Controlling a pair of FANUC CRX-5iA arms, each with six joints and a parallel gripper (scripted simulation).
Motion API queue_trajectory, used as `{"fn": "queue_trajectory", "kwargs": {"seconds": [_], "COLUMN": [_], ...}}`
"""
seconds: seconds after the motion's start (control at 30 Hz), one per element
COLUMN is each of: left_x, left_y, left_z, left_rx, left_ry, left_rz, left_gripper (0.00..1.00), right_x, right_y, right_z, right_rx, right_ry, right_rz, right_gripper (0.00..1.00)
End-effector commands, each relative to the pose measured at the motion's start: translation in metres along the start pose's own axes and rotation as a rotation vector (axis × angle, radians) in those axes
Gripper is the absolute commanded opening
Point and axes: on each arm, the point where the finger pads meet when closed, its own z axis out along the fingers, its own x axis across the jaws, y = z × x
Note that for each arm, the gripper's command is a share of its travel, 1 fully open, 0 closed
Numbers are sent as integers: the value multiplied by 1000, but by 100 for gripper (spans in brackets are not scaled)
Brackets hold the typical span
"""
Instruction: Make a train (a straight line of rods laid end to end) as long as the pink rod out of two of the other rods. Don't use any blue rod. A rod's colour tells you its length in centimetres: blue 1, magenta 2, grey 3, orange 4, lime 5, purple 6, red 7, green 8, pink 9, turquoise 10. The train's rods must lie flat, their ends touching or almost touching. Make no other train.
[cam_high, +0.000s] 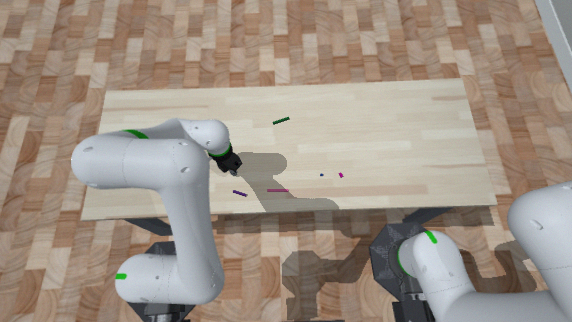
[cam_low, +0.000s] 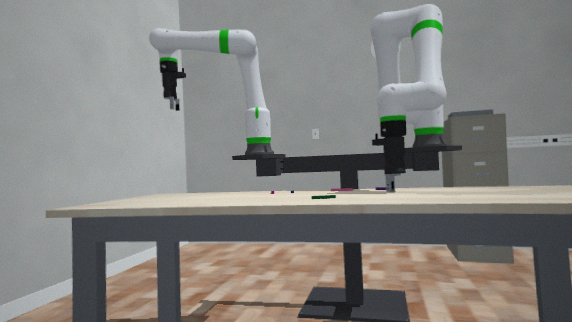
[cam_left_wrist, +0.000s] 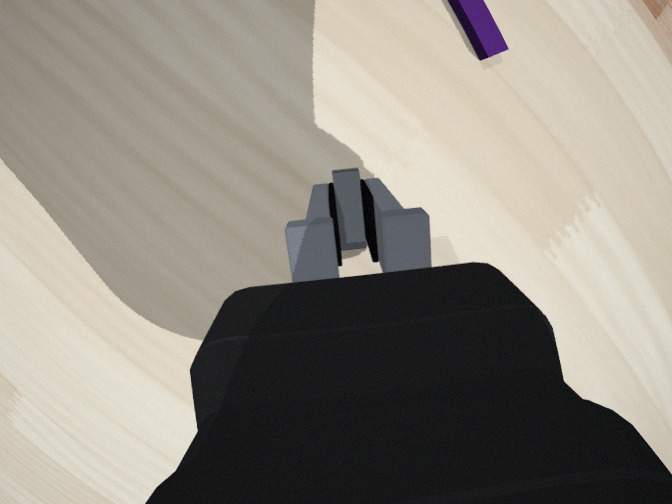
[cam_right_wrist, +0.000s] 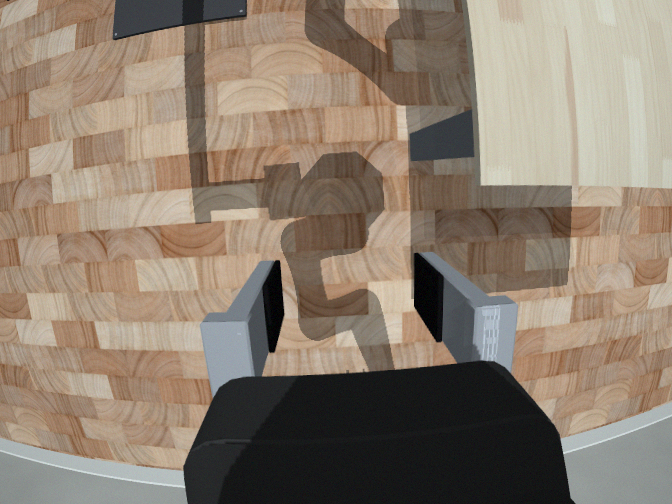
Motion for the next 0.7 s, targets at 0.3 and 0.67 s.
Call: {"fn": "queue_trajectory", "kwargs": {"seconds": [0.3, 0.67], "left_x": [-1, -1], "left_y": [0, 0], "left_z": [-1, -1], "left_rx": [-1, -1], "left_ry": [-2, -2], "left_rz": [0, 0], "left_gripper": [36, 54], "right_x": [0, 0], "right_y": [0, 0], "right_z": [-1, -1], "right_rx": [-2, -2], "right_ry": [0, 0], "right_rz": [0, 0], "right_gripper": [100, 100]}}
